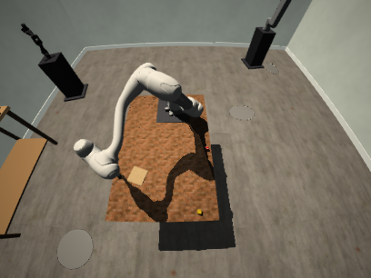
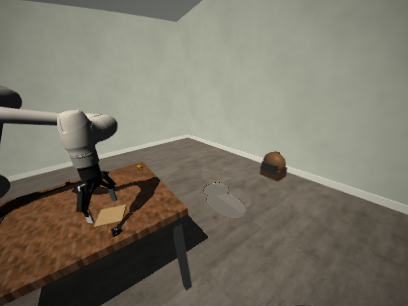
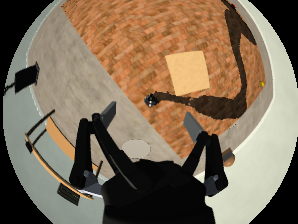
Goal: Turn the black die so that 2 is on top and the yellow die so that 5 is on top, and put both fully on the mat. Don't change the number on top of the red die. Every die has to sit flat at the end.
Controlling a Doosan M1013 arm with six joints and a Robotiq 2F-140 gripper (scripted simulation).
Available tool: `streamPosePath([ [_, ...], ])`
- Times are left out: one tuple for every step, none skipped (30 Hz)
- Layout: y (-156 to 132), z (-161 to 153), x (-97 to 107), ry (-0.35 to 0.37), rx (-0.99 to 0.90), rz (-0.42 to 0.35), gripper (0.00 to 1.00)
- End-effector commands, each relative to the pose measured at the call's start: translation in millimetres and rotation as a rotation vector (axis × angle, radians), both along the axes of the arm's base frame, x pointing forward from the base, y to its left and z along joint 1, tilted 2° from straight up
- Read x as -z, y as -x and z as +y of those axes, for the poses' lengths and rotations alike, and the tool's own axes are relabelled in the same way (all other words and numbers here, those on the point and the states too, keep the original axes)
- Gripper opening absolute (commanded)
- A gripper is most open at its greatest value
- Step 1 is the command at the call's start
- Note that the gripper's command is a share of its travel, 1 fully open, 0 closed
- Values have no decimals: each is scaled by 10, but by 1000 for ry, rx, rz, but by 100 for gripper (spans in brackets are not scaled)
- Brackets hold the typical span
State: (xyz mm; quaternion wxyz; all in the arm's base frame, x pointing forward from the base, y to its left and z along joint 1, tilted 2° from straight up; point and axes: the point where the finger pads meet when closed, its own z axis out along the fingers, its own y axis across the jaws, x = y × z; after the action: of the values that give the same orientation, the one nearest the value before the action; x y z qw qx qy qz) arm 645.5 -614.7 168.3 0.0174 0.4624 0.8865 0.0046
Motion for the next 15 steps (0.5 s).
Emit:
streamPosePath([
  [-7, -3, 149, 0, 0, 0, 100],
  [-10, -4, 208, 0, 0, 0, 100],
  [-13, -5, 272, 0, 0, 0, 100],
  [-17, -7, 337, 0, 0, 0, 100],
  [-20, -8, 403, 0, 0, 0, 100],
  [-23, -9, 468, 0, 0, 0, 100],
  [-26, -10, 529, 0, 0, 0, 100],
  [-29, -11, 585, 0, 0, 0, 100],
  [-31, -12, 635, 0, 0, 0, 100],
  [-33, -13, 677, 0, 0, 0, 100],
  [-33, -13, 677, 0, 0, 0, 100],
  [-33, -13, 677, 0, 0, 0, 100],
  [-35, -14, 711, 0, 0, 0, 100],
  [-36, -14, 736, 0, 0, 0, 100],
  [-37, -15, 753, 0, 0, 0, 100],
])
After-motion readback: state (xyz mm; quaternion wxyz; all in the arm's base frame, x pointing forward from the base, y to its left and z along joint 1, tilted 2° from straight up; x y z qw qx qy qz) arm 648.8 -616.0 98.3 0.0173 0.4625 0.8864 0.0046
